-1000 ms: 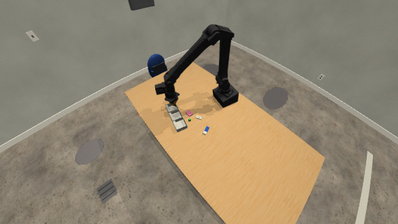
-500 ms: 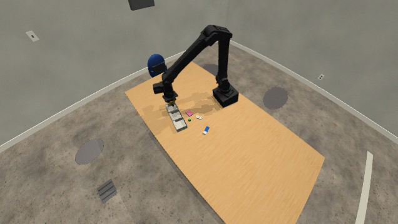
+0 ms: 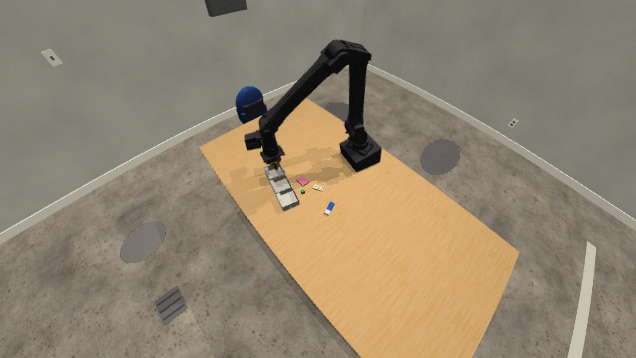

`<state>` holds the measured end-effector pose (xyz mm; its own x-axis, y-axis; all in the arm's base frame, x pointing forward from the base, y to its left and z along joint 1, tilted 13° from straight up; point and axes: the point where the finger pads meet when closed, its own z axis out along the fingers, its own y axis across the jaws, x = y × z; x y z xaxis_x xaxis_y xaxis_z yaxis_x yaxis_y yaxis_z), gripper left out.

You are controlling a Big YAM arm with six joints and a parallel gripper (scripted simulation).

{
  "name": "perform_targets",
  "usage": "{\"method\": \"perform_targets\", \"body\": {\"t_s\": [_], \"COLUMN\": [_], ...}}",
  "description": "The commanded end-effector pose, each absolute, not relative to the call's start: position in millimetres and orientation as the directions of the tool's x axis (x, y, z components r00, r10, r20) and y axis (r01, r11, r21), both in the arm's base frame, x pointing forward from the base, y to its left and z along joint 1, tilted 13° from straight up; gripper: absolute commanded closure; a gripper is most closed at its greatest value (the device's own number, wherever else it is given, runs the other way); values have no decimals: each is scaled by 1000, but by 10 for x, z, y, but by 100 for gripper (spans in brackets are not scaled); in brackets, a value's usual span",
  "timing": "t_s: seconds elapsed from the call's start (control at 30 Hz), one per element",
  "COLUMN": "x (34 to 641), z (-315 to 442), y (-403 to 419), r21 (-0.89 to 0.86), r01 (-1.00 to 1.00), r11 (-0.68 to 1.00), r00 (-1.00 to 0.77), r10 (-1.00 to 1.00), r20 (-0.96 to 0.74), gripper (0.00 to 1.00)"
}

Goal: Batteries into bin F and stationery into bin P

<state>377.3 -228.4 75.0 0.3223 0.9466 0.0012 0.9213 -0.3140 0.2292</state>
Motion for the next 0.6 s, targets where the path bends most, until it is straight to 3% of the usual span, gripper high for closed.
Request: {"method": "perform_targets", "body": {"t_s": [0.0,0.57], "x": [3941,3843], "z": [916,601], "y": [-2440,-2344], "r21": [267,236], "r01": [905,913], "r11": [-332,-332], "r00": [347,342], "r10": [938,940], "r20": [-8,-1], "gripper": [92,92]}}
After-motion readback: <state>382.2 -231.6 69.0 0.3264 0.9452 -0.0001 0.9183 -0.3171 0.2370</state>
